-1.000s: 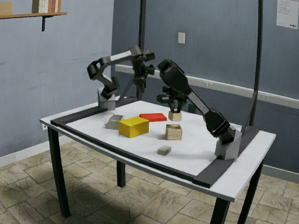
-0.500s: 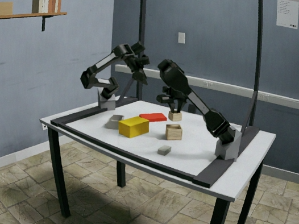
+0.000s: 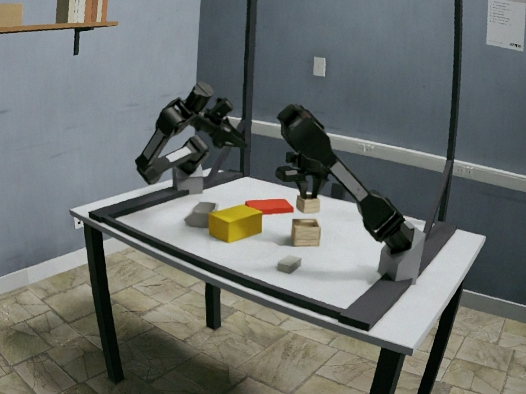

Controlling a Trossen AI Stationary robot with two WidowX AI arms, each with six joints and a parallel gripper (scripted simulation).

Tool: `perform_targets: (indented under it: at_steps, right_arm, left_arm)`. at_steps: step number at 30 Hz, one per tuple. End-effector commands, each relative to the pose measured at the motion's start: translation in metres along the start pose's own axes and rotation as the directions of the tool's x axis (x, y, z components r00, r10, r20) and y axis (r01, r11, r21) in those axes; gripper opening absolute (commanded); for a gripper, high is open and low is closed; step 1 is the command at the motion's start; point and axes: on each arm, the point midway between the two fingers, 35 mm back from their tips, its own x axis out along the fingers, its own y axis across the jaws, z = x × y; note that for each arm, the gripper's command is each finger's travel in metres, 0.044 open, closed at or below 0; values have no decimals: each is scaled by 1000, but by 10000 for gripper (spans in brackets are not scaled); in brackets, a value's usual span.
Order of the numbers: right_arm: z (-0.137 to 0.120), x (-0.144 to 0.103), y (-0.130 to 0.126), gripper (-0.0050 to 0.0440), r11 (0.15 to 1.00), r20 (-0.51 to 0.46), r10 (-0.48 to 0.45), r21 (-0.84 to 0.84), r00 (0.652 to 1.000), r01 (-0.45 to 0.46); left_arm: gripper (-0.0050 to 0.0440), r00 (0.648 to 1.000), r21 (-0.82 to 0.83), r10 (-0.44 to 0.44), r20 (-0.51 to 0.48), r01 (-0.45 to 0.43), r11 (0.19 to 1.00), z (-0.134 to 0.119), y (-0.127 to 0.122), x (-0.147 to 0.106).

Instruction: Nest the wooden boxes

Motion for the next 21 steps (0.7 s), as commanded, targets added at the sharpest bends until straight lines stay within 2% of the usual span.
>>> perform_targets:
  at_steps: [1, 6, 8, 14, 18, 21]
  right_arm:
    - [-13, -21, -32, 400, 999, 128, -20, -47, 992, 26]
    - [-47, -35, -67, 400, 995, 233, -62, -68, 971, 79]
    - [-47, -35, -67, 400, 995, 233, -62, -68, 971, 79]
    - [-82, -40, -93, 400, 990, 304, -98, -69, 948, 124]
    - [-92, -41, -98, 400, 988, 320, -107, -67, 941, 136]
    - [-90, -40, -98, 400, 988, 322, -103, -73, 941, 134]
  left_arm:
    - [198, 1000, -9, -2, 13, 2, 1000, 3, 1, -4]
    - [198, 1000, -9, -2, 13, 2, 1000, 3, 1, -4]
    - [198, 1000, -9, -2, 13, 2, 1000, 3, 1, -4]
    - [198, 1000, -9, -2, 13, 2, 1000, 3, 1, -4]
    - [198, 1000, -9, -2, 13, 2, 1000, 3, 1, -4]
    - [198, 1000, -9, -2, 13, 2, 1000, 3, 1, -4]
